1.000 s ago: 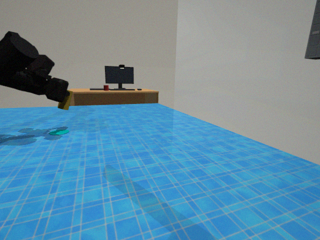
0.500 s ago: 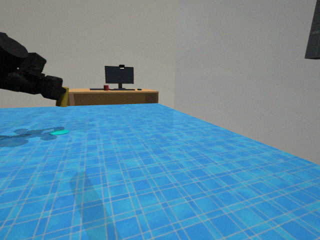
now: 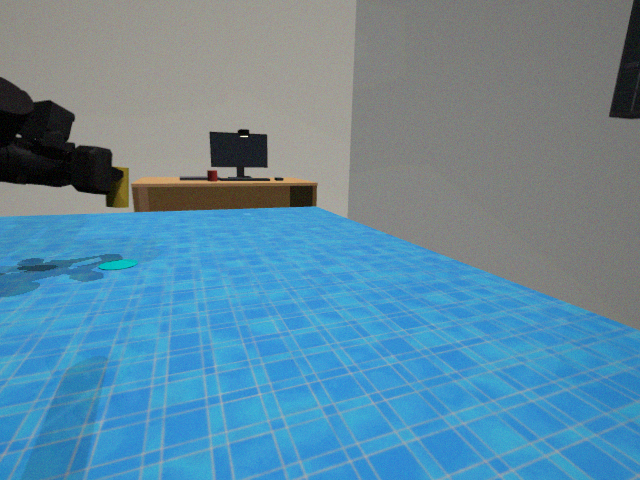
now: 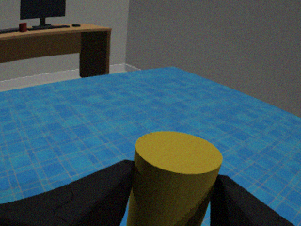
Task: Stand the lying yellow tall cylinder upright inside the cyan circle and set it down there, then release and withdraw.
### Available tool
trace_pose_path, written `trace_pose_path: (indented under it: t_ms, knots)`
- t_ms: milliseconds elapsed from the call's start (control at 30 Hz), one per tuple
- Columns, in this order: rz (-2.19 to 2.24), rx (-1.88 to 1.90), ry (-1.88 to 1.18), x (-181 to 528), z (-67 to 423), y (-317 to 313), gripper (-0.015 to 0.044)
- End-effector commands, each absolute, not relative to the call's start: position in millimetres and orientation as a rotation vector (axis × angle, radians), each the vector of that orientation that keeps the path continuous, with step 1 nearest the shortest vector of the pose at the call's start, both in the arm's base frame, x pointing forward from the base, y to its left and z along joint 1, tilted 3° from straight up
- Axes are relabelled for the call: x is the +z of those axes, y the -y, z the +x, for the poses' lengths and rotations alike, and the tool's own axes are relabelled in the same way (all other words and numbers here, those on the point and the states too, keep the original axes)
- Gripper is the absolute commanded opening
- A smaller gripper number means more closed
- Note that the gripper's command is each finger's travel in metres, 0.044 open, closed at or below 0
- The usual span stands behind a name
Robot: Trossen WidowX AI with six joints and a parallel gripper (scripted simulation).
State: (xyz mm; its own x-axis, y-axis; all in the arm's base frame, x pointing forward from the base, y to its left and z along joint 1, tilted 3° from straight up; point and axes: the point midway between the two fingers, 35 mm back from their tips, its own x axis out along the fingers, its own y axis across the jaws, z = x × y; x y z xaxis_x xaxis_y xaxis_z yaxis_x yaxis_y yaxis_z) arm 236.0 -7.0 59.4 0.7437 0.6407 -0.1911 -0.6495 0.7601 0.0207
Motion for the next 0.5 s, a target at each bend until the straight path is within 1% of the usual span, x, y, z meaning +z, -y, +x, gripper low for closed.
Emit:
trace_pose_path:
  t_ms: [0,467]
  knots:
    - [-0.052,0.712,-0.161,61.2,230.4,4.7,0.0105]
    - [-0.064,0.715,-0.118,64.7,224.2,3.6,0.0105]
